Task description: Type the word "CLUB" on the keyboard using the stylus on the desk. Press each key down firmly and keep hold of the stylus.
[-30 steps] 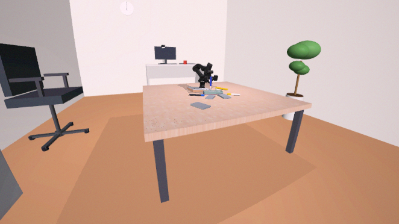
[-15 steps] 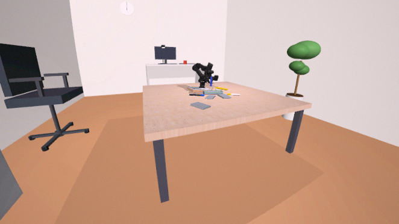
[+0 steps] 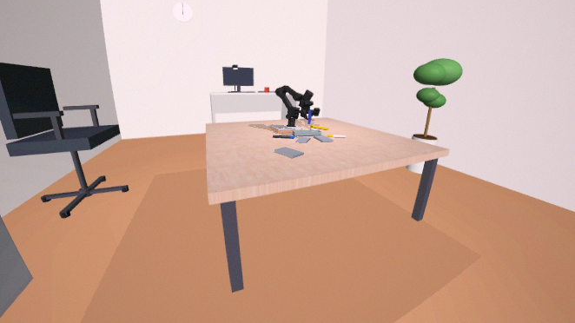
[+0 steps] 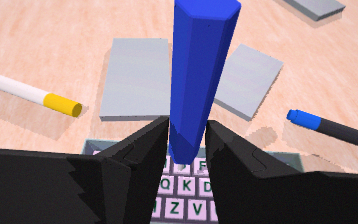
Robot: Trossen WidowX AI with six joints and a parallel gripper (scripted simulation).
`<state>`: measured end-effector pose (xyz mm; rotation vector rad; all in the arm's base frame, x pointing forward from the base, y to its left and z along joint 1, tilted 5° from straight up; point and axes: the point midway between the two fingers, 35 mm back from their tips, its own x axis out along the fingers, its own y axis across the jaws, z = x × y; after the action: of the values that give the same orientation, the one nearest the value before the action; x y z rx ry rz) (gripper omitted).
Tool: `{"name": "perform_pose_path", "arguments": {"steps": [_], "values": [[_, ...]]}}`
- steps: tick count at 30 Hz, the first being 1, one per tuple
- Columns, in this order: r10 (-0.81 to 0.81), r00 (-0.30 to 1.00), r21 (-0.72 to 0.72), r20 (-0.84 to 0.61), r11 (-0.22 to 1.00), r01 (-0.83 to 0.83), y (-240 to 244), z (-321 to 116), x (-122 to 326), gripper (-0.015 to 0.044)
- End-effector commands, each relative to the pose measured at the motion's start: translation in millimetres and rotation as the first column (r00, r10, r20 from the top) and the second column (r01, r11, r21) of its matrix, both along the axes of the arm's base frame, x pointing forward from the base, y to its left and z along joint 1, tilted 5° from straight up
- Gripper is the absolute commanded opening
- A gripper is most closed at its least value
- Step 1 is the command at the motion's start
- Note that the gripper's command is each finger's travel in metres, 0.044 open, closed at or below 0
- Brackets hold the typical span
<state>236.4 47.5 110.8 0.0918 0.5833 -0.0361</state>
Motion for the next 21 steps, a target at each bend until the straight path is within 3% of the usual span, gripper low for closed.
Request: {"name": "perform_pose_path", "arguments": {"steps": [1,21], "values": [[-0.004,1.0,0.007,0.01,1.0,0.004,11,4,7,0.0],[0.001,1.0,0.006,0.028,1.0,-0.001,52,-3,19,0.0]]}}
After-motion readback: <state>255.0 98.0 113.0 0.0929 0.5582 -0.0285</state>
